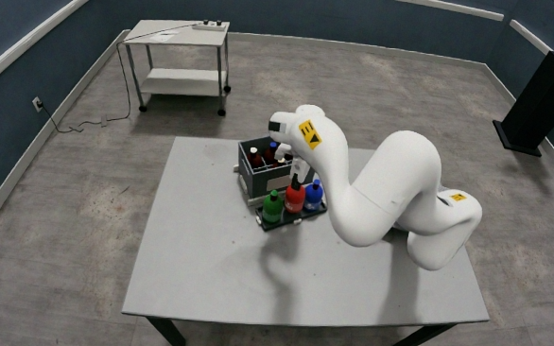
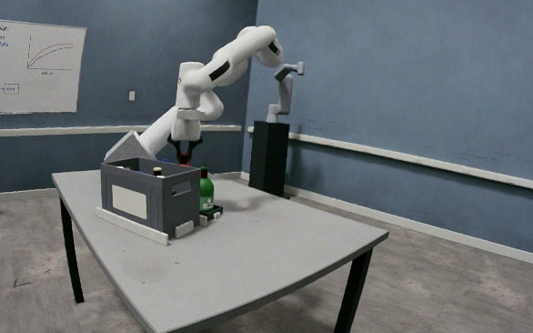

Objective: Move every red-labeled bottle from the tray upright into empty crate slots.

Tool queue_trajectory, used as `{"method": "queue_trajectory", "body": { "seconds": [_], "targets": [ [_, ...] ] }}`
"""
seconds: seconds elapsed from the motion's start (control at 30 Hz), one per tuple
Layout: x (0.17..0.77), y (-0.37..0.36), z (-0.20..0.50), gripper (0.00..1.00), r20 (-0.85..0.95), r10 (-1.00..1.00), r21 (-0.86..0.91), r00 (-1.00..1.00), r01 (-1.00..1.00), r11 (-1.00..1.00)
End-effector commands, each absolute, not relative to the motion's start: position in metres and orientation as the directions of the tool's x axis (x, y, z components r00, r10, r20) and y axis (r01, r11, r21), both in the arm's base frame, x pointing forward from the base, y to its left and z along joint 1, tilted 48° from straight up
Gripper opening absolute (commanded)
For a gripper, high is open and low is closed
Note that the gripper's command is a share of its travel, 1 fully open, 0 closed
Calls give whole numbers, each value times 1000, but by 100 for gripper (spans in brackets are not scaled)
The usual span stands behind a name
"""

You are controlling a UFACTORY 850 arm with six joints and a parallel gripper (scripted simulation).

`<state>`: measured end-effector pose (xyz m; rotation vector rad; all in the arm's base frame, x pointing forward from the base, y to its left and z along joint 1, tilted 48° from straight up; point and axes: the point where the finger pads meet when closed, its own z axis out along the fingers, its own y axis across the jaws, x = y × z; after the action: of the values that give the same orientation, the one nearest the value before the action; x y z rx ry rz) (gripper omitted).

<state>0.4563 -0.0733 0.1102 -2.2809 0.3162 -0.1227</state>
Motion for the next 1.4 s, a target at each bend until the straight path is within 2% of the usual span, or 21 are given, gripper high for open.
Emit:
{"method": "queue_trajectory", "body": {
  "seconds": [0.0,1.37],
  "targets": [
    [456,-78,114,0,-12,-267,-745,964,-187,-640],
    [449,-106,140,0,-12,-267,-745,964,-187,-640]
  ]
}}
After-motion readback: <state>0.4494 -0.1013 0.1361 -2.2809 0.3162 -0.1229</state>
